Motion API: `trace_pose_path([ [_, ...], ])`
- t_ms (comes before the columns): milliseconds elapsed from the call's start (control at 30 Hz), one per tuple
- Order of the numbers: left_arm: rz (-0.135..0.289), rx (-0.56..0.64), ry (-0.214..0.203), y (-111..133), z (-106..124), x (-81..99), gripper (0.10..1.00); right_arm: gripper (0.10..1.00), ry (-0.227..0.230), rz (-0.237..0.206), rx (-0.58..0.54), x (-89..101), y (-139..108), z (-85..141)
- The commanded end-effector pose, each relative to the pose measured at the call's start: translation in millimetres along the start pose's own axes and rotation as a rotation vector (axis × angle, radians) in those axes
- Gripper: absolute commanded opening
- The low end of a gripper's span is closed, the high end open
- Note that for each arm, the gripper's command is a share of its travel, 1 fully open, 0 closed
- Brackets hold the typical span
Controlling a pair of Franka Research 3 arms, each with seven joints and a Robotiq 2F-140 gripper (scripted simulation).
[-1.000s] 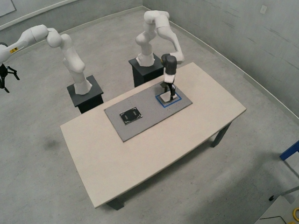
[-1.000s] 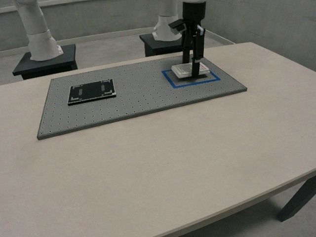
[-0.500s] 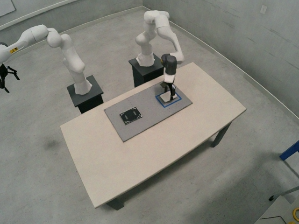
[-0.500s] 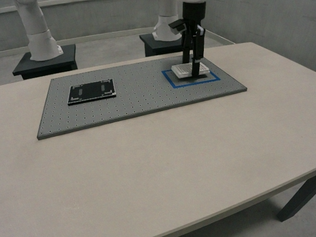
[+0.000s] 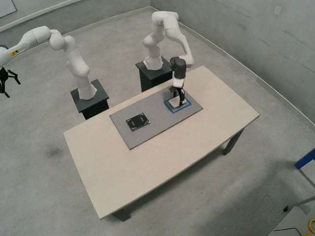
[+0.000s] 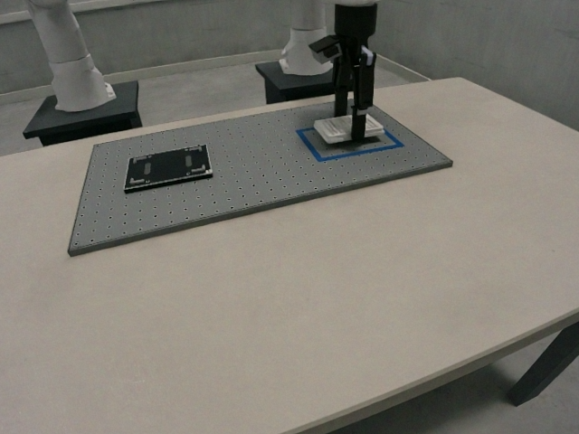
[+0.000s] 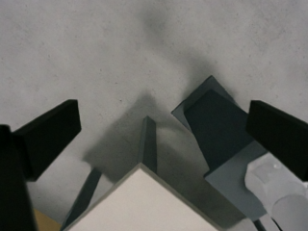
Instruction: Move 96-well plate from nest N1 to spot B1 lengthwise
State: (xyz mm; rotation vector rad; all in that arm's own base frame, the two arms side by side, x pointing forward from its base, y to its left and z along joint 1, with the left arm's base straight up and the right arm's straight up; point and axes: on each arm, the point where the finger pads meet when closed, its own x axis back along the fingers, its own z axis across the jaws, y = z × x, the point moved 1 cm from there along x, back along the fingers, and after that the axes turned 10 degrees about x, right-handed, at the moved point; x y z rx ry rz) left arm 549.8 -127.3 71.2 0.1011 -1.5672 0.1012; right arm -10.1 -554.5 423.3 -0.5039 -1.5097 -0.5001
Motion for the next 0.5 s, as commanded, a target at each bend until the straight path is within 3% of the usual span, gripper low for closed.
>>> trace_pose_path([
  [0,0.0,0.005,-0.001,-0.1,0.1,-2.1,0.099,1.0,0.0,0.0,0.0,0.1,0.0,0.0],
  [467,0.0,0.007,-0.001,0.1,0.2,-6.0,0.099,1.0,0.0,0.0,0.0,0.1,0.0,0.0],
])
